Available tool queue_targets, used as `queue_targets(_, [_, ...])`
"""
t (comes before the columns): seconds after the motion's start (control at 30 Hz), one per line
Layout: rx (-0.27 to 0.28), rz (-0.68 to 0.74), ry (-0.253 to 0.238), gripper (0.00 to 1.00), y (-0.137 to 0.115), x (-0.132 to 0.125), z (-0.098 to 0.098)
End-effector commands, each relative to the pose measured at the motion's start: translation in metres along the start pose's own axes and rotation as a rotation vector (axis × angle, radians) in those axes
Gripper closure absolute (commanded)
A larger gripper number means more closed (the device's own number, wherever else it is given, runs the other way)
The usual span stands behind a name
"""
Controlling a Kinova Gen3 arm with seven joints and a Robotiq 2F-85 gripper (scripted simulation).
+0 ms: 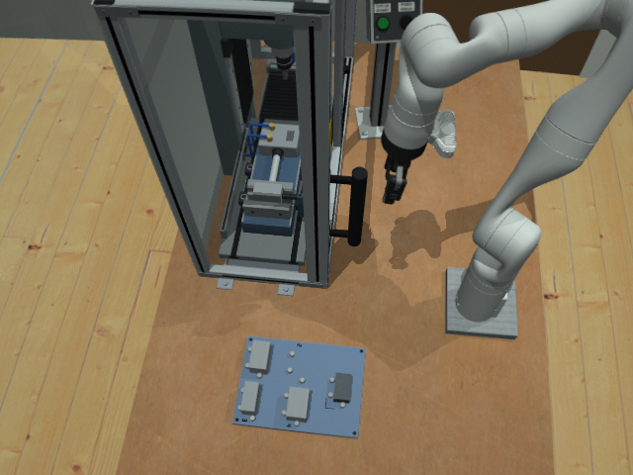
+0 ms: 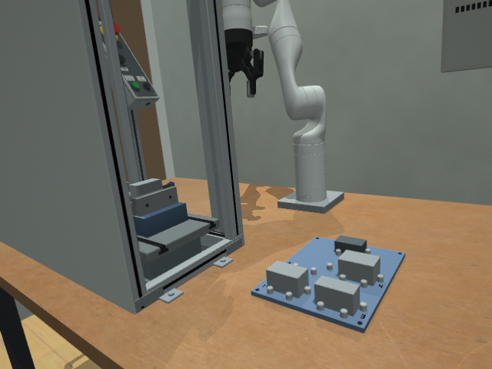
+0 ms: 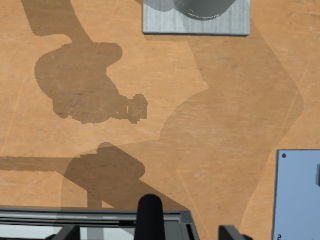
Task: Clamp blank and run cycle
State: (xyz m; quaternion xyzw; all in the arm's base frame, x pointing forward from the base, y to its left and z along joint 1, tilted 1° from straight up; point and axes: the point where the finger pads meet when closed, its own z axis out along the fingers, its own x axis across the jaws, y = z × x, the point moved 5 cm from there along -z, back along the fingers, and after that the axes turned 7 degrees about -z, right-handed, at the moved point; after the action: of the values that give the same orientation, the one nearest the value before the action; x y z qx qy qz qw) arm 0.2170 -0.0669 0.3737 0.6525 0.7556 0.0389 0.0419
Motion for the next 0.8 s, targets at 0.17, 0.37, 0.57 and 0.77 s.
queue_targets(0.17, [-0.002,0.0,0.0,0.2,-0.007,0.001,-0.002])
queue_targets(0.37, [-0.002,0.0,0.0,0.2,-0.014,0.002,-0.002])
queue_targets(0.57, [-0.002,0.0,0.0,0.2,-0.024,0.003,-0.004])
queue_targets(0.77, [-0.002,0.0,0.0,0.2,-0.024,0.003,-0.004])
